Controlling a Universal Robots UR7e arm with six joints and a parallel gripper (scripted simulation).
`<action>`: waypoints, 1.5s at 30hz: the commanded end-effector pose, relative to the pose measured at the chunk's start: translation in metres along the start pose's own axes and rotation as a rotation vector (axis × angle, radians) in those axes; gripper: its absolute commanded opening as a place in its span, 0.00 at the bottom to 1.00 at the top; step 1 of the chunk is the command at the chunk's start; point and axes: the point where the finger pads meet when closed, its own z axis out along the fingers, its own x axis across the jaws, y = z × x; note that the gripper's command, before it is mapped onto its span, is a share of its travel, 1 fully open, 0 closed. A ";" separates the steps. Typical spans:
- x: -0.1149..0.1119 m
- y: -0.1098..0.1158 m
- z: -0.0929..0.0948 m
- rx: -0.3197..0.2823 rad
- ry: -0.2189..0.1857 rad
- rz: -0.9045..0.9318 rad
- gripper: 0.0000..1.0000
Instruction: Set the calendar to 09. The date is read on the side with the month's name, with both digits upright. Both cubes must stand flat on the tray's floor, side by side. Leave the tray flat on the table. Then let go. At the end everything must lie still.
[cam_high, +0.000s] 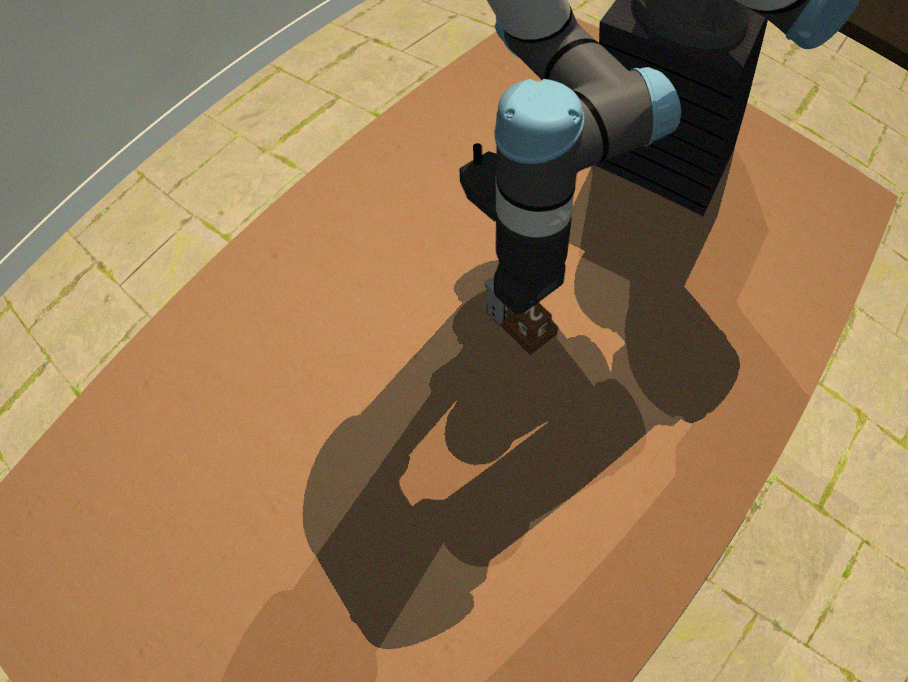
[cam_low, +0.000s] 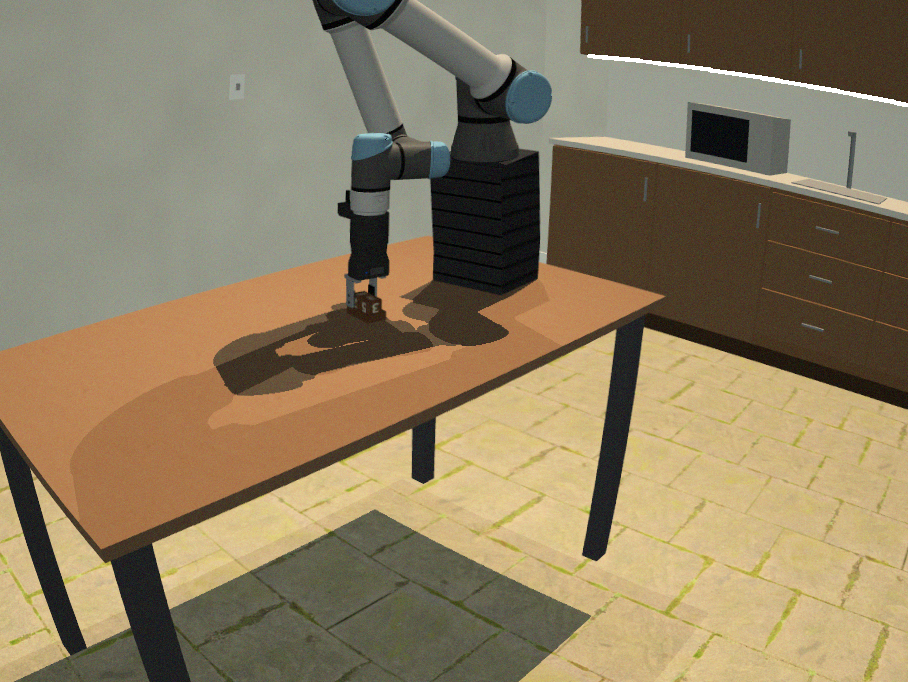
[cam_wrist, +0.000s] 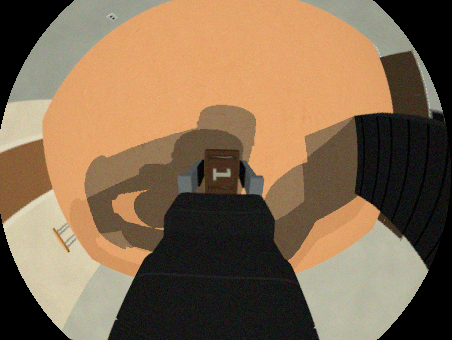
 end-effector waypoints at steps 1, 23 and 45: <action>0.000 0.000 0.000 0.000 -0.001 0.000 0.90; 0.000 0.000 -0.021 0.000 -0.001 0.000 0.90; 0.000 0.000 -0.082 0.000 -0.001 0.000 0.90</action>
